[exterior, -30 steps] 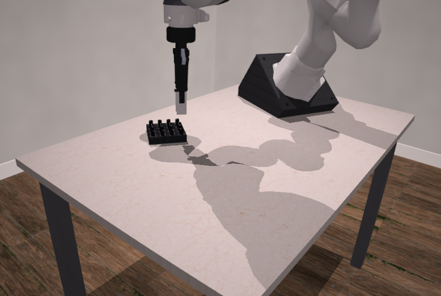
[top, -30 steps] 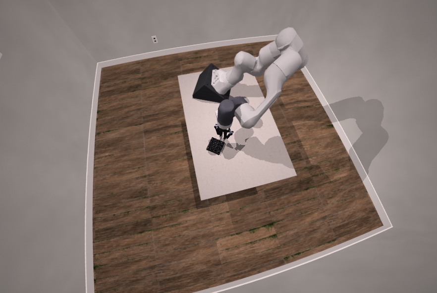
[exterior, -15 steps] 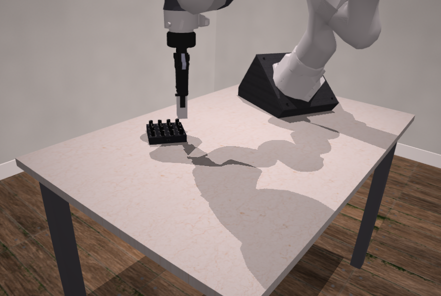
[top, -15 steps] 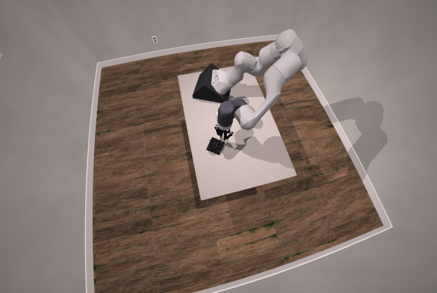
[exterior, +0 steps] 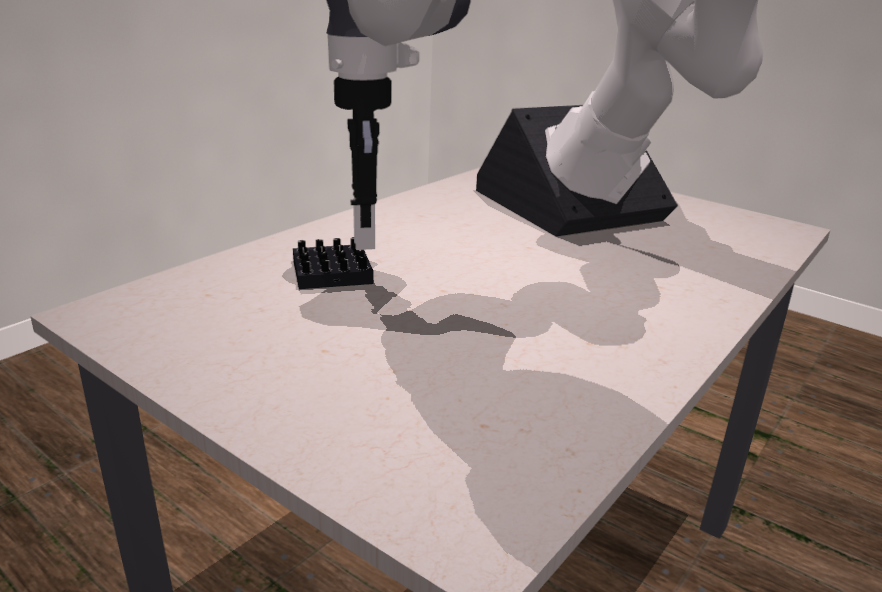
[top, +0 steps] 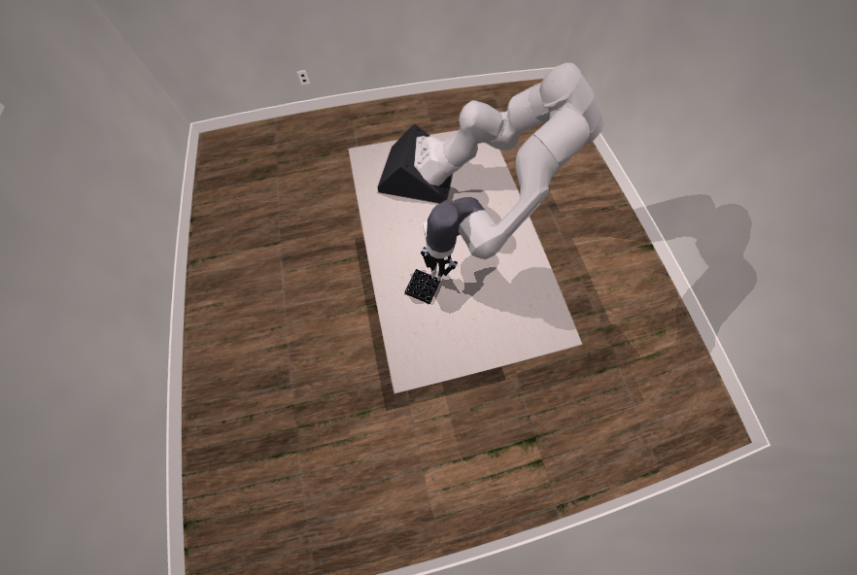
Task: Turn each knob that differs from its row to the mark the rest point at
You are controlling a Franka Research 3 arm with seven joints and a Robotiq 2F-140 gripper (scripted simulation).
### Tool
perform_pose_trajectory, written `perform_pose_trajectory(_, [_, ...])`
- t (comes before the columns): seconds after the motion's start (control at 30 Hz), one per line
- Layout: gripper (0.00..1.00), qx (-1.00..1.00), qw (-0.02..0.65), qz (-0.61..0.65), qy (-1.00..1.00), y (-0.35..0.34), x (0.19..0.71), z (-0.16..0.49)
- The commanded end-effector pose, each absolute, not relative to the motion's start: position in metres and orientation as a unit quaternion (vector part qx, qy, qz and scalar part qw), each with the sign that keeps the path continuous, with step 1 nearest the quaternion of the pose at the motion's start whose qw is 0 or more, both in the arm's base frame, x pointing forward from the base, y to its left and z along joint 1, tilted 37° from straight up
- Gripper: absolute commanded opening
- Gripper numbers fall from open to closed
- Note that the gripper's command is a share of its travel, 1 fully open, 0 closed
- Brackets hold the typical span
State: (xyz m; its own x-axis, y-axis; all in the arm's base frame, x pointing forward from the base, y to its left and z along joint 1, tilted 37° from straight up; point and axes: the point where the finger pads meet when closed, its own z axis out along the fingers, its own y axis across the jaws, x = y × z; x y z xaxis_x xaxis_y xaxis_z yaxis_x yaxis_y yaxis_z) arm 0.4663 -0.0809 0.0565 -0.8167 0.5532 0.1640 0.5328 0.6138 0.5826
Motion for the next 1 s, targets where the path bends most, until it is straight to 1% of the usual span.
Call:
perform_pose_trajectory(0.0, [0.12, 0.297, 0.022, 0.317, 0.900, -0.0803, 0.4695, 0.0538])
perform_pose_trajectory(0.97, [0.12, 0.297, 0.022, 0.317, 0.900, -0.0747, 0.4718, 0.0462])
